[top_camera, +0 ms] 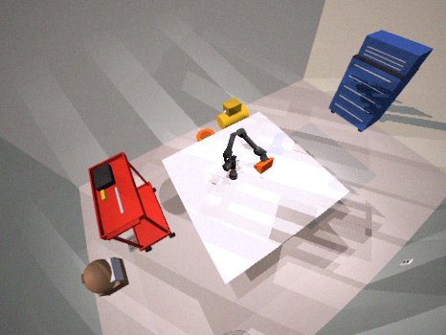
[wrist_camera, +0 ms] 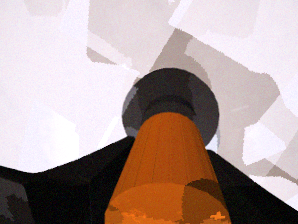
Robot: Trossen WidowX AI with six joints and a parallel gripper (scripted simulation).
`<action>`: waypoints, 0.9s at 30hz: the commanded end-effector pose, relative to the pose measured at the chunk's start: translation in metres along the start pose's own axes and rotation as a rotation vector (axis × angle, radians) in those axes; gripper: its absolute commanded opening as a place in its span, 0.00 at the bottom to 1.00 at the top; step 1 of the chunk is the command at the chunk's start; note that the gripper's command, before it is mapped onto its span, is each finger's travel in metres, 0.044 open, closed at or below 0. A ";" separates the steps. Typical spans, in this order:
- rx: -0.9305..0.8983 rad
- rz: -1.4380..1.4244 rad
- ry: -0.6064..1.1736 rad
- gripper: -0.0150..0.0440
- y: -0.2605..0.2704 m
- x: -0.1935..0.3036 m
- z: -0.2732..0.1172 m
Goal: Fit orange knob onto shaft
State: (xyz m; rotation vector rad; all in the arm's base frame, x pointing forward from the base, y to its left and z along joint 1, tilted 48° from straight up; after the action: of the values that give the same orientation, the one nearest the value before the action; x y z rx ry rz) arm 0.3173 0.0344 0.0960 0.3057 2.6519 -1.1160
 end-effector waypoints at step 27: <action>0.000 0.215 -0.004 0.25 0.000 -0.001 -0.003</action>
State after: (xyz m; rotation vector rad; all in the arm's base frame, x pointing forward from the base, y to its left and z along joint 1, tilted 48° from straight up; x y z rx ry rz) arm 0.3173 0.0349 0.0972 0.5682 2.5494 -1.0525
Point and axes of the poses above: the point midway between the two fingers, 35 mm back from their tips, its own z axis out along the fingers, its own y axis across the jaws, x = y × z, the point moved 2 cm from there along -z, back along the fingers, and after that the axes turned 11 degrees about -z, right-handed, at the moved point
